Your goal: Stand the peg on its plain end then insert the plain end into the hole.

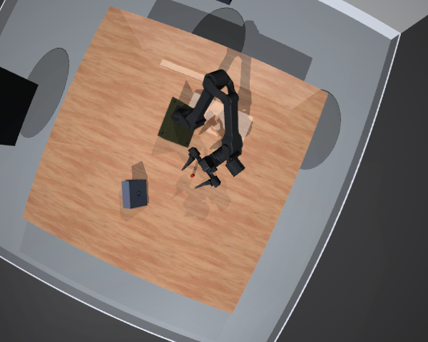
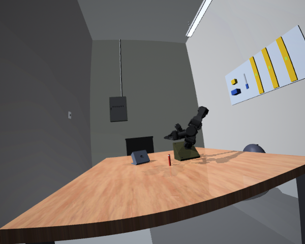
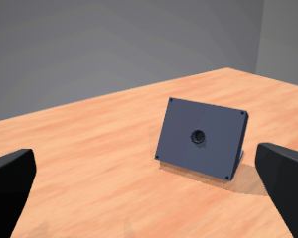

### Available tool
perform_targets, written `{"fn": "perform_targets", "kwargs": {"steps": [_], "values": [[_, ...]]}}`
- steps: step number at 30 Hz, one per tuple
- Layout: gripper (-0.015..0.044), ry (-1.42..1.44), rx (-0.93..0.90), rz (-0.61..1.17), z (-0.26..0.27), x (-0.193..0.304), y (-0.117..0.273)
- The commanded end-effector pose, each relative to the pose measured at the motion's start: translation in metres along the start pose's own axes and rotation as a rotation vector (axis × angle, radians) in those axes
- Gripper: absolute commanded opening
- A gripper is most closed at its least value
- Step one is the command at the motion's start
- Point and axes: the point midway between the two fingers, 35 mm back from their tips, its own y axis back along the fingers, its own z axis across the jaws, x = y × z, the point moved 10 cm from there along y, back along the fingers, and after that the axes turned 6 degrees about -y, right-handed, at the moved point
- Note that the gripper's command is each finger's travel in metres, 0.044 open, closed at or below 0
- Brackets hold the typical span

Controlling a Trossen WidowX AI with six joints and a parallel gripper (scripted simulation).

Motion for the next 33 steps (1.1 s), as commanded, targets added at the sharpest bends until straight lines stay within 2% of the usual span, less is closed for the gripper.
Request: {"fn": "perform_targets", "kwargs": {"steps": [1,6,14,33], "values": [[0.044,0.008,-0.029,-0.009,-0.005,-0.028,0.01],[0.044,0.024,-0.018,0.002,-0.005,-0.028,0.008],[0.044,0.197,0.11,0.154,0.0,-0.023,-0.007],[0.044,0.429,0.353,0.667,0.005,-0.021,-0.05]]}}
